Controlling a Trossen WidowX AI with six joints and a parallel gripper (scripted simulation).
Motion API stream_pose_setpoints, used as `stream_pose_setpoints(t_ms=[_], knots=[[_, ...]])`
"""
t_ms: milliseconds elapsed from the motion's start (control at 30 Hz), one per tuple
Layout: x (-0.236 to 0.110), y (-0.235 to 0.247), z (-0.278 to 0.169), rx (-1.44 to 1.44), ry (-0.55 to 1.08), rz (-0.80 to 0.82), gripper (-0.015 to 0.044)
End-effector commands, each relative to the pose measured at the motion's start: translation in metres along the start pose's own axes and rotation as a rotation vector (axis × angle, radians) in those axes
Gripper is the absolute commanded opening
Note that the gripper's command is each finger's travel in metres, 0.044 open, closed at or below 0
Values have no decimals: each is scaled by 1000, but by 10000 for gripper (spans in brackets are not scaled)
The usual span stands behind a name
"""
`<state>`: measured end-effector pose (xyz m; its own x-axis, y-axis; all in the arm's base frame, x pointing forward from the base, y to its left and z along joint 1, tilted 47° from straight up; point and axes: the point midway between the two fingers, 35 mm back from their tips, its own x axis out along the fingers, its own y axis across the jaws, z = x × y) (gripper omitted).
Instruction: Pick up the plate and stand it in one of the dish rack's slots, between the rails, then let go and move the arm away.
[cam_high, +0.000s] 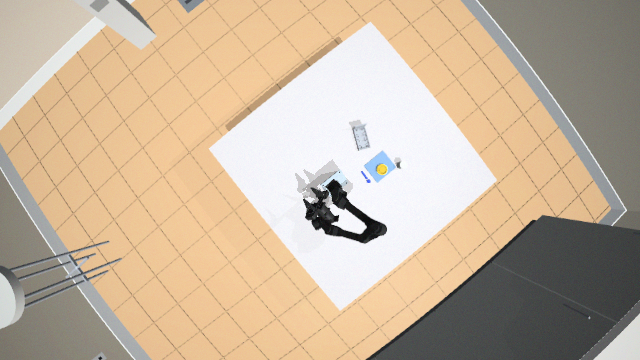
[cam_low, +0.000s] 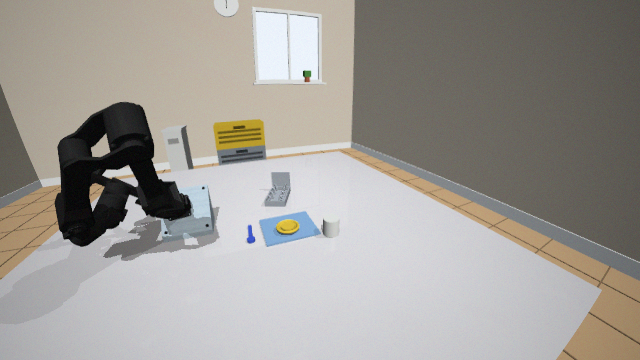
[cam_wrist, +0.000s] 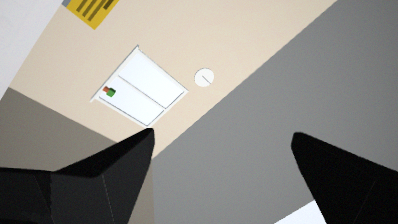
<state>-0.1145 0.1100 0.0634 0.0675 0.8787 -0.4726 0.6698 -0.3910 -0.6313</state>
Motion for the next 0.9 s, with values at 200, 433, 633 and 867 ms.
stream_pose_setpoints(t_ms=[200, 433, 633, 867], knots=[[-13, -7, 15, -3, -81, -22, 400], [-41, -17, 40, -16, -228, -58, 400], [-69, -23, 58, -36, -359, -85, 400], [-98, -26, 73, -61, -487, -109, 400]])
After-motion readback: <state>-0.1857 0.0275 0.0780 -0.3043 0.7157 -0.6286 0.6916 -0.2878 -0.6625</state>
